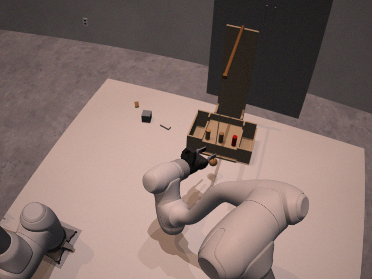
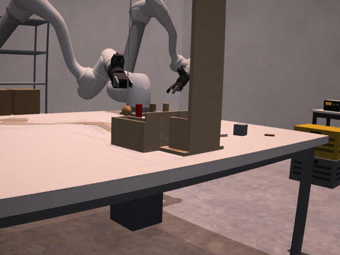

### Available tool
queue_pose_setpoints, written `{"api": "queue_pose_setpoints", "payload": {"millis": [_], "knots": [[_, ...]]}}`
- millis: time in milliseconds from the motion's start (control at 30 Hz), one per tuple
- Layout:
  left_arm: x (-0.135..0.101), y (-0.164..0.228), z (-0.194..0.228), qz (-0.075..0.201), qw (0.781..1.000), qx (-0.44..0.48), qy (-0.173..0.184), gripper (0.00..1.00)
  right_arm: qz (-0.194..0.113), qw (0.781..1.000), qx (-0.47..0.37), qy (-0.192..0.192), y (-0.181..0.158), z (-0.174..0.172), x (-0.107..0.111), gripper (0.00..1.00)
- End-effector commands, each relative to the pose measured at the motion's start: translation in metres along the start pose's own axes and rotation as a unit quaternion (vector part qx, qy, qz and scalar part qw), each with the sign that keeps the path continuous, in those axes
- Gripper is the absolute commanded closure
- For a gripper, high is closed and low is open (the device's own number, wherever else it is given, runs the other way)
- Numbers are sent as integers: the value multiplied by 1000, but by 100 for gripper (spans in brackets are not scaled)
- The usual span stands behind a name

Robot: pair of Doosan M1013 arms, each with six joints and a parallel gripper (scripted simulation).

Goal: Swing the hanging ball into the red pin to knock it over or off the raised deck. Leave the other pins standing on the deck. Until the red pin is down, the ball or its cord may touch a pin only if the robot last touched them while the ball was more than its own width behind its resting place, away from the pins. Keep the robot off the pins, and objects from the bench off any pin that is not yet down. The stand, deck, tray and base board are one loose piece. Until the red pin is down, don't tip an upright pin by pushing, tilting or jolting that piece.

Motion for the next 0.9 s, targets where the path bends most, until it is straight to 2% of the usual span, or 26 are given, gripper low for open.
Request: {"api": "queue_pose_setpoints", "payload": {"millis": [0, 467, 867], "knots": [[0, 0, 0, 0, 1000, 0, 0, 0, 0, 1000, -1, 0, 0, 1, 0, 0], [0, 0, 0, 0, 1000, 0, 0, 0, 0, 1000, -1, 0, 0, 1, -1, 0], [0, 0, 0, 0, 1000, 0, 0, 0, 0, 1000, -1, 0, 0, 1, -16, 0]]}}
Point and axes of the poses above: on each arm, the point where the finger pads meet when closed, its own x axis back along the fingers, its own y axis across the jaws, z = x × y, the point moved 1 cm from there along x, back along the fingers, and after that the axes turned 2 degrees about x, right-handed, at the moved point
